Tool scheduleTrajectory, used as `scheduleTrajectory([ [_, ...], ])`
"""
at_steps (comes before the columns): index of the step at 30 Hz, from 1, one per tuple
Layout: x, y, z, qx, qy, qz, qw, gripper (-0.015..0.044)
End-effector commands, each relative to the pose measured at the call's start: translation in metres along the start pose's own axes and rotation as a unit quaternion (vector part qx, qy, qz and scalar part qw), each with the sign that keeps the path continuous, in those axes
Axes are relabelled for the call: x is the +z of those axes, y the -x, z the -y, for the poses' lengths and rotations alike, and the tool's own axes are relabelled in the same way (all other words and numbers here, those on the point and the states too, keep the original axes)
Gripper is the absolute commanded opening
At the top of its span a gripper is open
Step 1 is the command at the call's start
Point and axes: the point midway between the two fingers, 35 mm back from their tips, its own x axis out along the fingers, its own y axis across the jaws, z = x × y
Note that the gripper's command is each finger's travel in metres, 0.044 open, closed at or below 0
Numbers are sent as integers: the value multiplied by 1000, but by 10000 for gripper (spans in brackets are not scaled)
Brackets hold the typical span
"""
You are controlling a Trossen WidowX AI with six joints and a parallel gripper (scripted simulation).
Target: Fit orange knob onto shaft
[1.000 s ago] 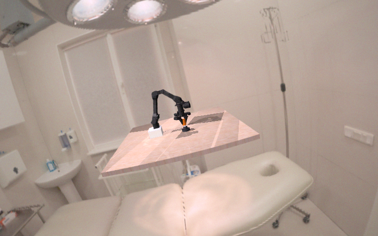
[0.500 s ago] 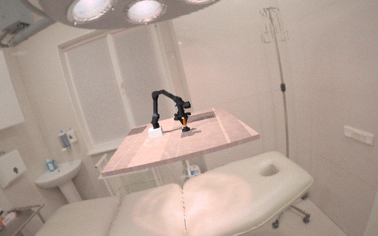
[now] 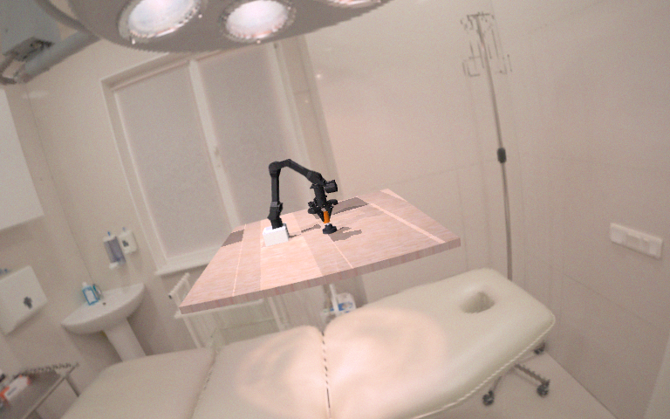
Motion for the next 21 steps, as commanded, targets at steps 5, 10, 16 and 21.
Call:
scheduleTrajectory([
  [5,-2,5,1,-3,98,-3,995,0],
  [10,-3,5,2,-3,103,-3,995,0],
  [16,-5,2,4,-3,103,-3,995,0],
  [21,-5,1,3,-3,103,-3,995,0],
])
